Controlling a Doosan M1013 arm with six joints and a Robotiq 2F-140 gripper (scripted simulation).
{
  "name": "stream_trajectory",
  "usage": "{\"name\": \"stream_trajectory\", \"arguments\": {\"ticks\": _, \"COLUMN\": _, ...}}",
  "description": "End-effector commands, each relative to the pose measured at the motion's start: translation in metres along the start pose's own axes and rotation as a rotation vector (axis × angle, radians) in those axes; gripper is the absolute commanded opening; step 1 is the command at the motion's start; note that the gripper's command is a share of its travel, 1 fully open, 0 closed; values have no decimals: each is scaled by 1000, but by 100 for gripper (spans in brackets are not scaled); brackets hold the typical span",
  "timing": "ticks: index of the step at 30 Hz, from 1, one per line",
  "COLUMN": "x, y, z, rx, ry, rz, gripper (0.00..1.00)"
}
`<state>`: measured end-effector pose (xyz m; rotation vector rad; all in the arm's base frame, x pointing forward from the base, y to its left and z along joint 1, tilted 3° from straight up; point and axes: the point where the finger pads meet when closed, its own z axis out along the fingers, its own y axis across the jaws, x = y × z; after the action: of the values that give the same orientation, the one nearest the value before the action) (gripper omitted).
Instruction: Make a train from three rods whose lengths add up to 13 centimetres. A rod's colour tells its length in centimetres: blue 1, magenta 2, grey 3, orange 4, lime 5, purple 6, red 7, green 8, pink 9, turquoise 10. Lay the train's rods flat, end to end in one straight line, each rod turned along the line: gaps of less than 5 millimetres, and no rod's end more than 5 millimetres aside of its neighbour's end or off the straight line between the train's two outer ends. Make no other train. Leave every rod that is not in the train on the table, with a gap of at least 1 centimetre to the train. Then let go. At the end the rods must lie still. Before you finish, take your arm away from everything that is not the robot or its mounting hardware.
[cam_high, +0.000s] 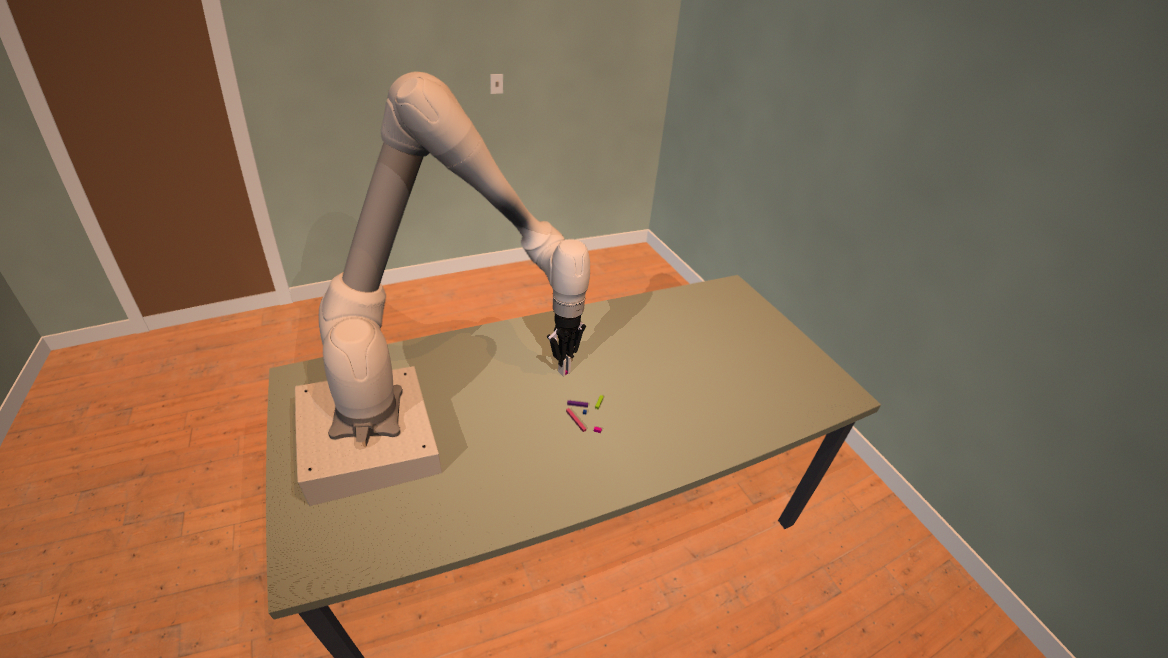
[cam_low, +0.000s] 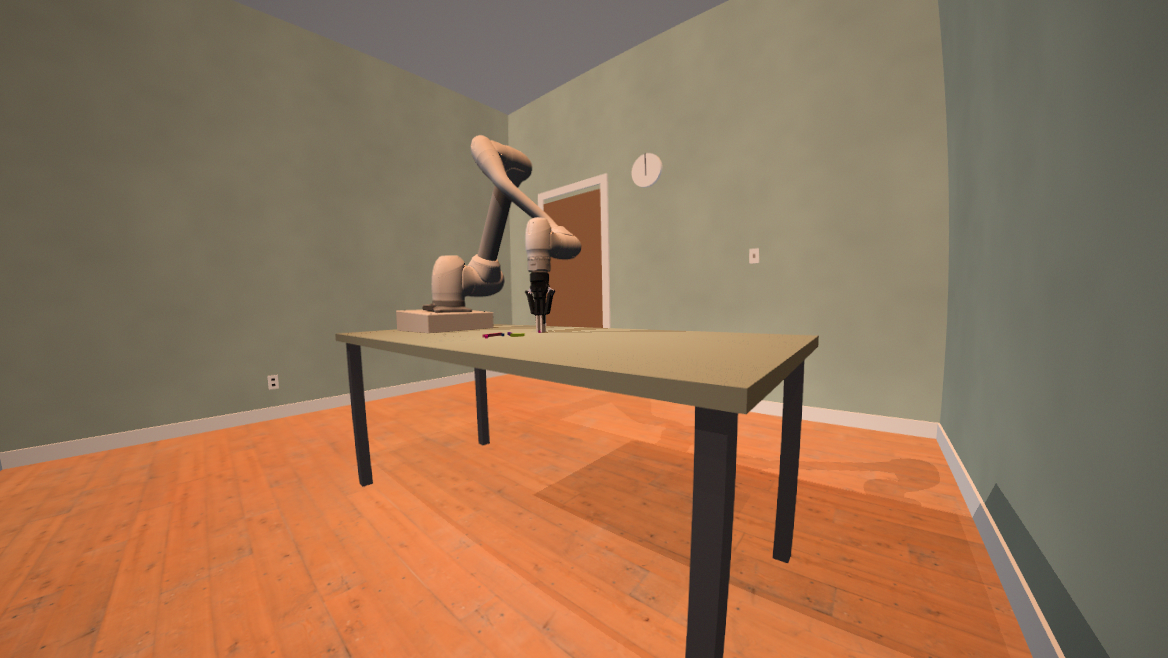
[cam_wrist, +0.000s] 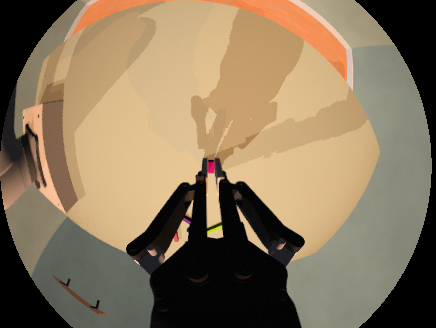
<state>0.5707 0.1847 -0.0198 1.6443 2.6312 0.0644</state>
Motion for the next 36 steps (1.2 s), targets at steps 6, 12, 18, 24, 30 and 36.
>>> {"name": "stream_trajectory", "arguments": {"ticks": 6, "x": 0, "y": 0, "z": 0, "rx": 0, "ry": 0, "rz": 0, "gripper": 12}}
{"name": "stream_trajectory", "arguments": {"ticks": 12, "x": 0, "y": 0, "z": 0, "rx": 0, "ry": 0, "rz": 0, "gripper": 15}}
{"name": "stream_trajectory", "arguments": {"ticks": 18, "x": 0, "y": 0, "z": 0, "rx": 0, "ry": 0, "rz": 0, "gripper": 15}}
{"name": "stream_trajectory", "arguments": {"ticks": 24, "x": 0, "y": 0, "z": -5, "rx": 0, "ry": 0, "rz": 0, "gripper": 15}}
{"name": "stream_trajectory", "arguments": {"ticks": 30, "x": 0, "y": 0, "z": -27, "rx": 0, "ry": 0, "rz": 0, "gripper": 15}}
{"name": "stream_trajectory", "arguments": {"ticks": 36, "x": 0, "y": 0, "z": -60, "rx": 0, "ry": 0, "rz": 0, "gripper": 15}}
